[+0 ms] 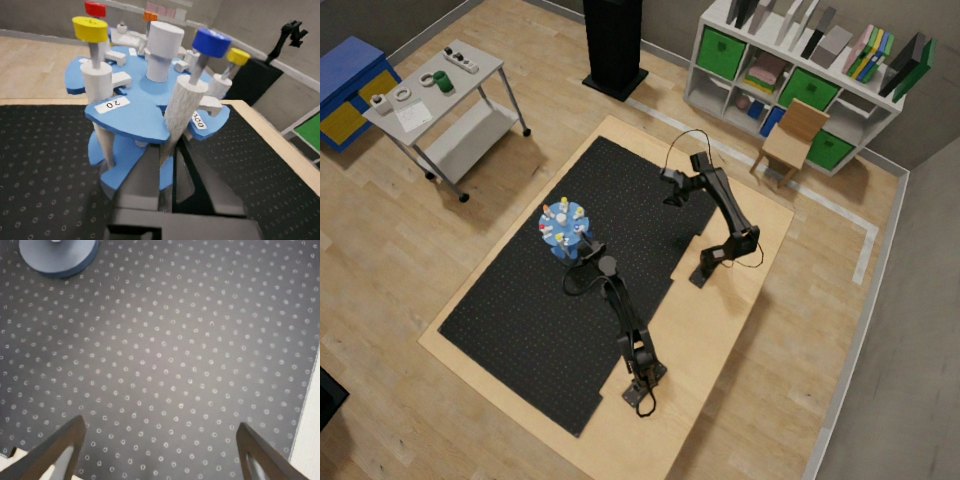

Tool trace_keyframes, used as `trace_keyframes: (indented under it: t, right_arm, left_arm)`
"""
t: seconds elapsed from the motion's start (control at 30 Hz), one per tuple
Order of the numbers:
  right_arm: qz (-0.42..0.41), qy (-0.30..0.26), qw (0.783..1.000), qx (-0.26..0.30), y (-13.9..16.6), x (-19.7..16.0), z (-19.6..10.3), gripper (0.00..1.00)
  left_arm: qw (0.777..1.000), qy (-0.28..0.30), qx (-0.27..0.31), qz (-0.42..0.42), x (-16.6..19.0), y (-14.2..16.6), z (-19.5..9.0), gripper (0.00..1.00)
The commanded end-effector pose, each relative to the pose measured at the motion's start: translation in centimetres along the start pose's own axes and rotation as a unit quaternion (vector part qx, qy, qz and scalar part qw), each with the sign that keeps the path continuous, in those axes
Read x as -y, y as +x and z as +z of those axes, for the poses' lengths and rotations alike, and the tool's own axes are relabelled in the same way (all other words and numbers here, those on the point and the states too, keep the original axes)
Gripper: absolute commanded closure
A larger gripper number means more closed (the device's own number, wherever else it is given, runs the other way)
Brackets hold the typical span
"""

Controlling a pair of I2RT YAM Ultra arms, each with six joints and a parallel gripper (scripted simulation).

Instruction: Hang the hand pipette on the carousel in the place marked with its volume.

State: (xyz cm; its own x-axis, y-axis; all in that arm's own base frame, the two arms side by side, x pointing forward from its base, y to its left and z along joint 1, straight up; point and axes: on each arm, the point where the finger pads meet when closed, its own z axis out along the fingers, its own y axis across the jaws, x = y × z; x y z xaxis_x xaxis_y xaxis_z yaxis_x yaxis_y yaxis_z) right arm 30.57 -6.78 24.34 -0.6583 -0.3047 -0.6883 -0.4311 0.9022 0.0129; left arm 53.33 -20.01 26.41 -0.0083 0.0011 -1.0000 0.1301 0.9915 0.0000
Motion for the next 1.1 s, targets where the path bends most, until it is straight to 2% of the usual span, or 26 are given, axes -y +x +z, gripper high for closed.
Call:
trace_keyframes:
  t: [0.0,0.5,0.53,0.67,0.77,0.8,0.83,1.07]
  right_arm:
    - [-0.009,0.006,1.0,0.016,-0.8,0.3,-0.5,0.0]
    - [-0.009,0.006,1.0,0.016,-0.8,0.3,-0.5,0.0]
    - [-0.009,0.006,1.0,0.016,-0.8,0.3,-0.5,0.0]
    - [-0.009,0.006,1.0,0.016,-0.8,0.3,-0.5,0.0]
    - [-0.009,0.006,1.0,0.016,-0.8,0.3,-0.5,0.0]
    - [-0.009,0.006,1.0,0.016,-0.8,0.3,-0.5,0.0]
    - [-0.009,0.006,1.0,0.016,-0.8,0.3,-0.5,0.0]
    - [-0.009,0.006,1.0,0.016,-0.8,0.3,-0.5,0.0]
  left_arm:
    - [1.0,-0.013,0.025,-0.004,-0.6,-2.5,0.1,0.88]
    - [1.0,-0.013,0.025,-0.004,-0.6,-2.5,0.1,0.88]
    - [1.0,-0.025,0.007,0.002,0.3,-0.9,0.3,0.88]
    - [0.995,-0.098,0.007,0.001,0.3,-0.8,0.3,0.88]
    - [0.995,-0.099,0.007,0.001,0.3,-0.8,0.3,0.88]
    - [0.995,-0.099,0.02,-0.006,0.1,-2.5,-0.2,0.88]
    - [0.995,-0.102,0.022,-0.008,-0.2,-2.8,-0.2,0.88]
    - [0.994,-0.108,0.026,-0.009,-0.9,-2.9,-0.1,0.88]
